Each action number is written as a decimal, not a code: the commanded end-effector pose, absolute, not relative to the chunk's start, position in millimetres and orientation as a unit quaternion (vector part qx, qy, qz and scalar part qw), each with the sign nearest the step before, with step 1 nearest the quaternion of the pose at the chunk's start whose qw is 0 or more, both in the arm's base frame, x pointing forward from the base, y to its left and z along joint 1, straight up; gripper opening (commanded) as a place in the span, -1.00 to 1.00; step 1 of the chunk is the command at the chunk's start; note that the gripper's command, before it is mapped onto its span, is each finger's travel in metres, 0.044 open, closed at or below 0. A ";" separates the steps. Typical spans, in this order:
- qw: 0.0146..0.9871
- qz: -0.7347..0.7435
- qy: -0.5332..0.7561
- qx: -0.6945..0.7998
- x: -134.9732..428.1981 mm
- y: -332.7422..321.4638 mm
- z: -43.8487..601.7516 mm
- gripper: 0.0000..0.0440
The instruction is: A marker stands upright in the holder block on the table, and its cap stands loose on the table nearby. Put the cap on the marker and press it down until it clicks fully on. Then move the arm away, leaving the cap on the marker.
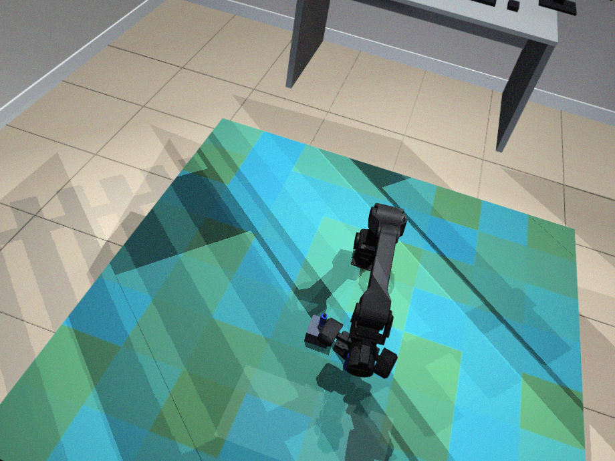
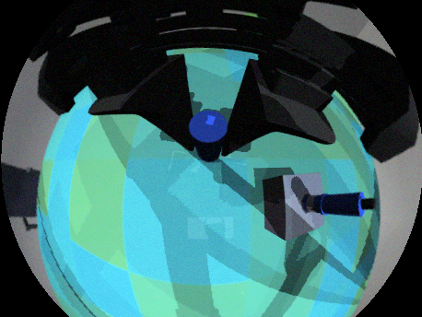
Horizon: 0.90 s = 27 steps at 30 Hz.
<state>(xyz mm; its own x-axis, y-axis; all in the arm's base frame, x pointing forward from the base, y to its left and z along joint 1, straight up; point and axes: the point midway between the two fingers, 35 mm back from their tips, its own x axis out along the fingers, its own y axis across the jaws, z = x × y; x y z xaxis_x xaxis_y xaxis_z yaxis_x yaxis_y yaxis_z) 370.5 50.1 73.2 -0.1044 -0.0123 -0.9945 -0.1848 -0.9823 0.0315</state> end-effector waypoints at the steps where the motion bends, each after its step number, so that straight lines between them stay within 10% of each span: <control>1: 0.051 0.730 0.071 -0.677 371.0 47.4 87.7 -0.83; 27: 0.066 0.725 0.071 -0.682 332.6 -14.2 173.8 -0.96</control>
